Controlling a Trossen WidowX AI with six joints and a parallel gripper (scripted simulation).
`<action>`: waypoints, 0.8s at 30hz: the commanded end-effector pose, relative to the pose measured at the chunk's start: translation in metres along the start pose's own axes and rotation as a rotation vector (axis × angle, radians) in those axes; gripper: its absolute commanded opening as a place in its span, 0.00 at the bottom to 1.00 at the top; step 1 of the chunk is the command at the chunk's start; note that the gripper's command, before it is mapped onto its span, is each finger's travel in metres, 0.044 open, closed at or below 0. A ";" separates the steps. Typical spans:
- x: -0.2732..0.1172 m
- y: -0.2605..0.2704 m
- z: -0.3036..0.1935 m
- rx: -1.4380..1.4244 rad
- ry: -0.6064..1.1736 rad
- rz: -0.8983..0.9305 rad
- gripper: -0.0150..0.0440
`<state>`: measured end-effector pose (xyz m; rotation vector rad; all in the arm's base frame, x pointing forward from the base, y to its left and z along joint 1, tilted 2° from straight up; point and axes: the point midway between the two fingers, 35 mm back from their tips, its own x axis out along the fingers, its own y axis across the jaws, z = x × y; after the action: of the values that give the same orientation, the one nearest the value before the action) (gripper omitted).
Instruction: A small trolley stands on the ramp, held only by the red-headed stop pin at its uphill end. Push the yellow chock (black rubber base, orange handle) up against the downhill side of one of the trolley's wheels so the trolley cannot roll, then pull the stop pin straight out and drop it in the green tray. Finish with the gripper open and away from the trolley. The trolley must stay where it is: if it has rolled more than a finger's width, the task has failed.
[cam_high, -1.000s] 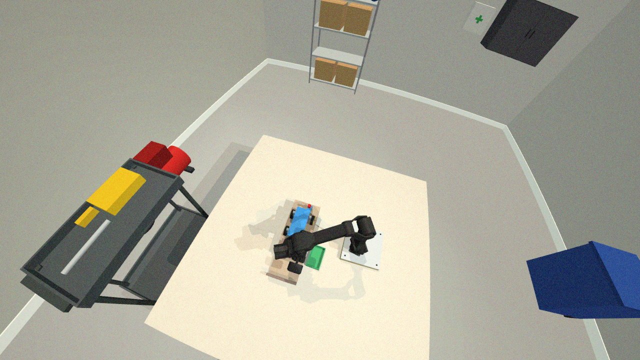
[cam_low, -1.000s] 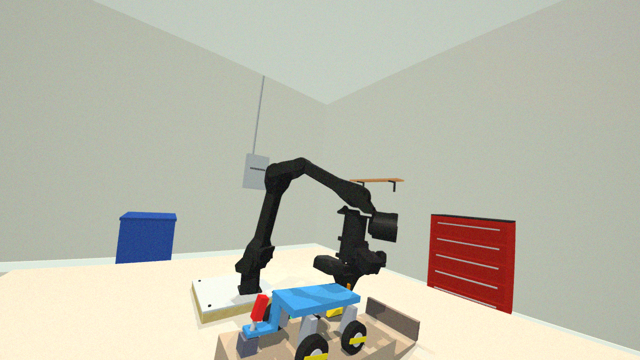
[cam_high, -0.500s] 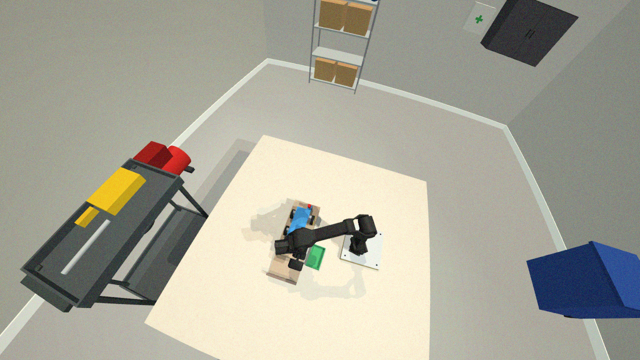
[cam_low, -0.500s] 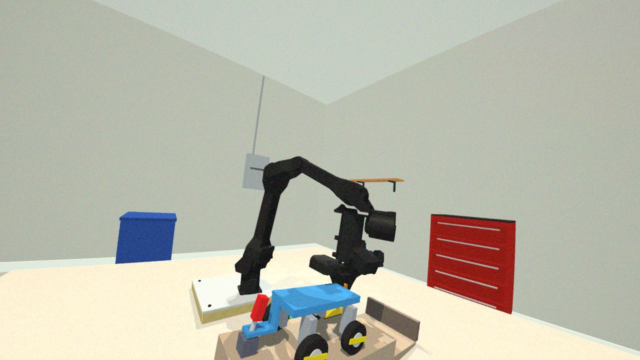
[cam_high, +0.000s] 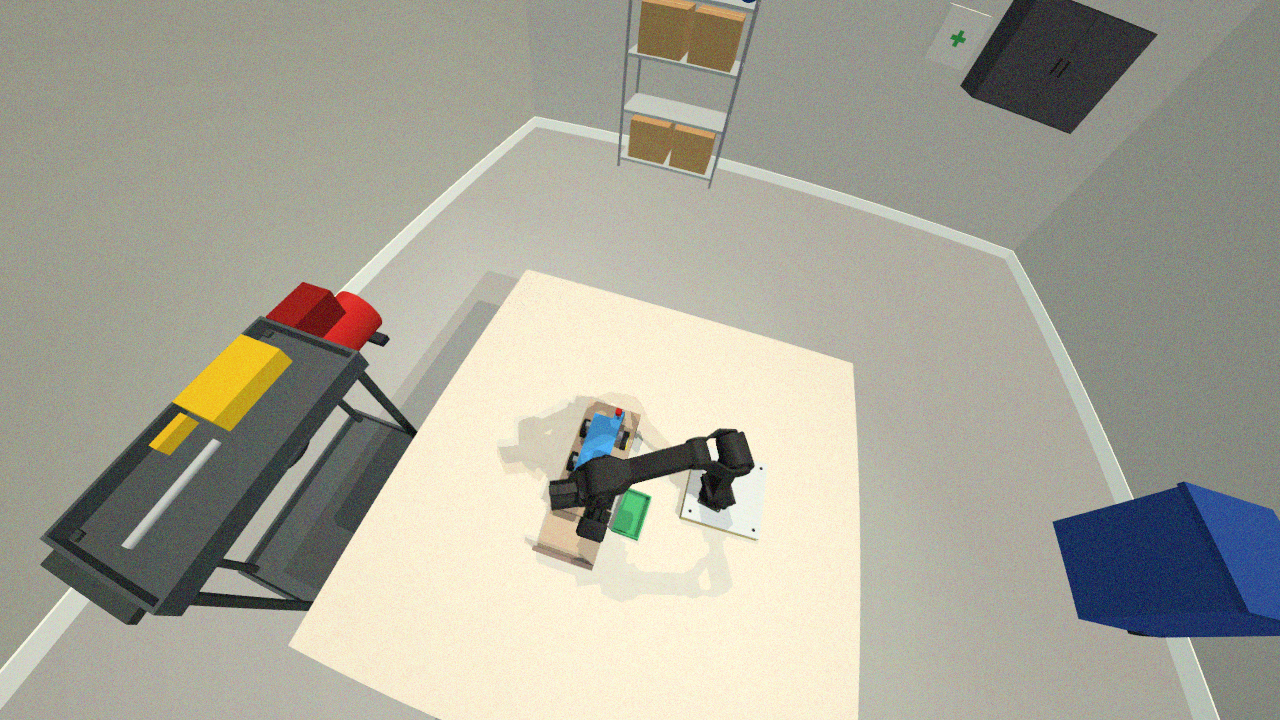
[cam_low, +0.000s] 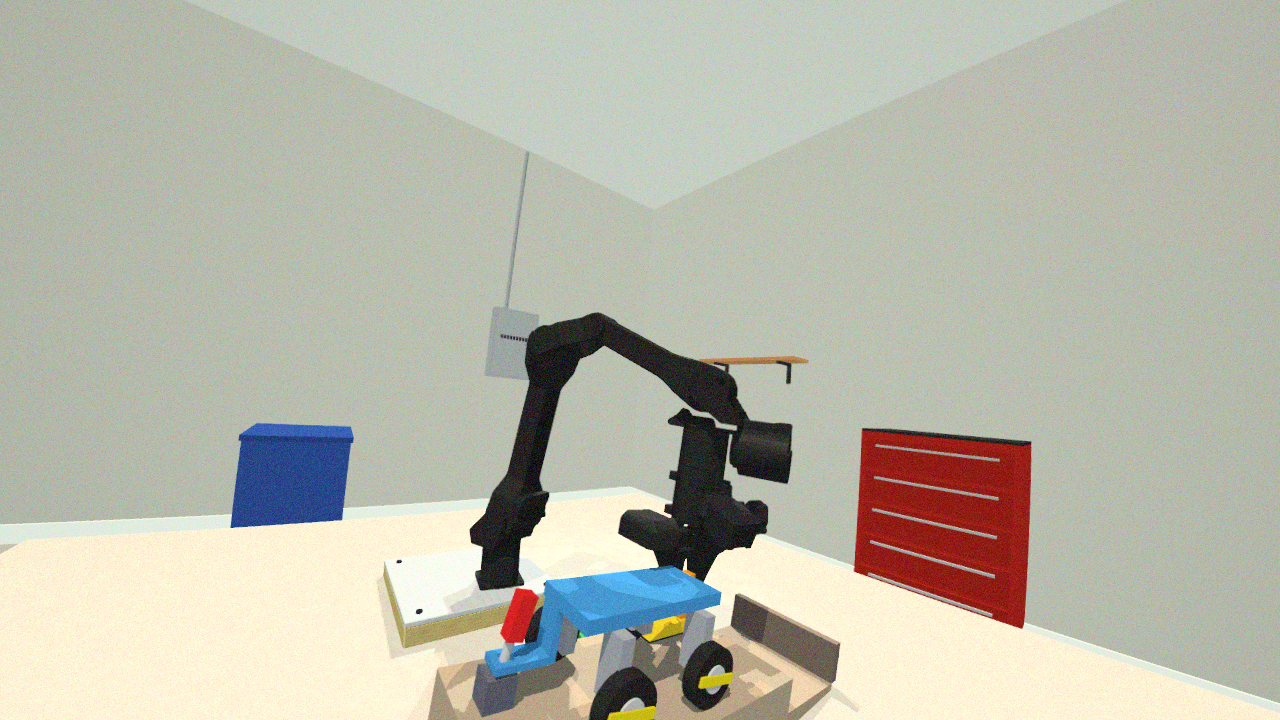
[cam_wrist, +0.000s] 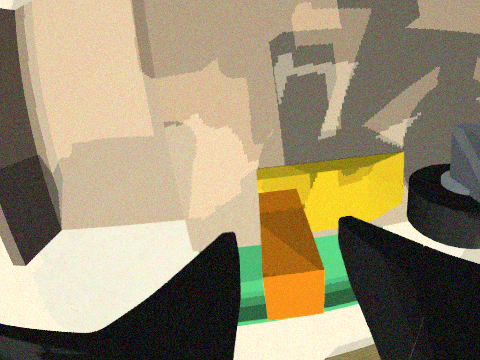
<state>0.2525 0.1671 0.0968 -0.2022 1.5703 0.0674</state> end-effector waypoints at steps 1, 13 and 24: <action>-0.001 0.000 0.000 0.001 0.000 -0.001 0.58; -0.043 0.001 0.000 0.000 0.002 -0.009 0.58; -0.054 0.000 0.002 -0.022 -0.004 -0.004 0.67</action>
<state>0.2527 0.1733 0.1507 -0.2102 1.5684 0.0702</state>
